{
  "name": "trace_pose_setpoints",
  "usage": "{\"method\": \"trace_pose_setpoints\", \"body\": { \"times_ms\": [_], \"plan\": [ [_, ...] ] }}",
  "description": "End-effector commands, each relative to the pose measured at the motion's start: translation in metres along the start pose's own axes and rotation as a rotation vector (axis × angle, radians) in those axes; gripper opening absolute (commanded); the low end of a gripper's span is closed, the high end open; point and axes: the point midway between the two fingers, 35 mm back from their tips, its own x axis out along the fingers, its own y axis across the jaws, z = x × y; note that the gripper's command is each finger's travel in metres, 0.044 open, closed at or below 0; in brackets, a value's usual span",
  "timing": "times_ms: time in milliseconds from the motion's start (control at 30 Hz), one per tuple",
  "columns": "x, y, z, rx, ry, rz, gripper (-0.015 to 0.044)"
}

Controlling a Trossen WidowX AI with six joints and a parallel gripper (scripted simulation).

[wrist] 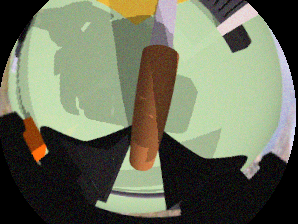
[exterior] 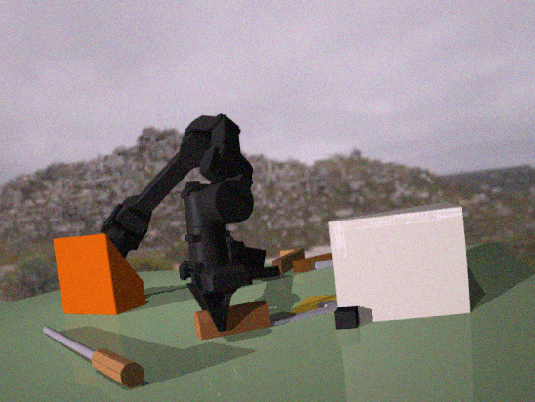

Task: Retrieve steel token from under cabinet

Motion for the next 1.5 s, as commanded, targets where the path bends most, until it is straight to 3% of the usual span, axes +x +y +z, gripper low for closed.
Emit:
{"method": "trace_pose_setpoints", "body": {
  "times_ms": [0, 1167, 1467],
  "plan": [
    [0.001, 0.004, -0.001, 0.004, -0.006, 0.006, 0.0],
    [0.001, -0.001, -0.078, 0.005, -0.002, 0.003, 0.0],
    [-0.006, -0.001, -0.074, 0.007, 0.0, 0.002, 0.0]
  ]
}}
